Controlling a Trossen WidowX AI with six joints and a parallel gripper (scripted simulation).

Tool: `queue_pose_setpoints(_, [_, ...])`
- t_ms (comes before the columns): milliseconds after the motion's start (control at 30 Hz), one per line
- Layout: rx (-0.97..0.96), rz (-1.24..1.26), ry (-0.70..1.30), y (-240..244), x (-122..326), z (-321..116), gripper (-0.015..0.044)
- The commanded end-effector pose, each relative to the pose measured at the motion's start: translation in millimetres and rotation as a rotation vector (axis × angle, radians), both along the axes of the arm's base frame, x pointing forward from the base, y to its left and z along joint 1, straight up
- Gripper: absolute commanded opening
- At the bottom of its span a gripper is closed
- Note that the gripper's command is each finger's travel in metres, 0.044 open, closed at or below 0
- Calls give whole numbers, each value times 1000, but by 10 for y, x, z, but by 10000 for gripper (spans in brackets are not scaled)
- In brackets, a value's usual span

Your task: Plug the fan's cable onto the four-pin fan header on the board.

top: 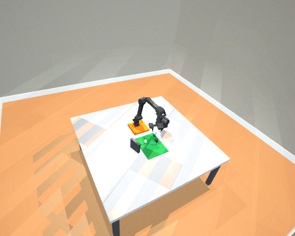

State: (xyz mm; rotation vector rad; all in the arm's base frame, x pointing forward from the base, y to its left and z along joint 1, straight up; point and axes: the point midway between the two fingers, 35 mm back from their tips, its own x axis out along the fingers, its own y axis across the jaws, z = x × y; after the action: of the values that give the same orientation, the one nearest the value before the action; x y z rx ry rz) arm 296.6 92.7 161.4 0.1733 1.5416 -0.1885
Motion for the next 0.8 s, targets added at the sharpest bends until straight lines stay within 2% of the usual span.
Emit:
queue_pose_setpoints(0, [15,391,-14,-38,88,240,440])
queue_pose_setpoints(433, [15,391,-14,-34,101,180,440])
queue_pose_setpoints(533, [15,391,-14,-23,135,-41,440])
queue_pose_setpoints(700, [15,391,-14,-21,133,-670,440])
queue_pose_setpoints(767, [15,391,-14,-25,120,-760,440])
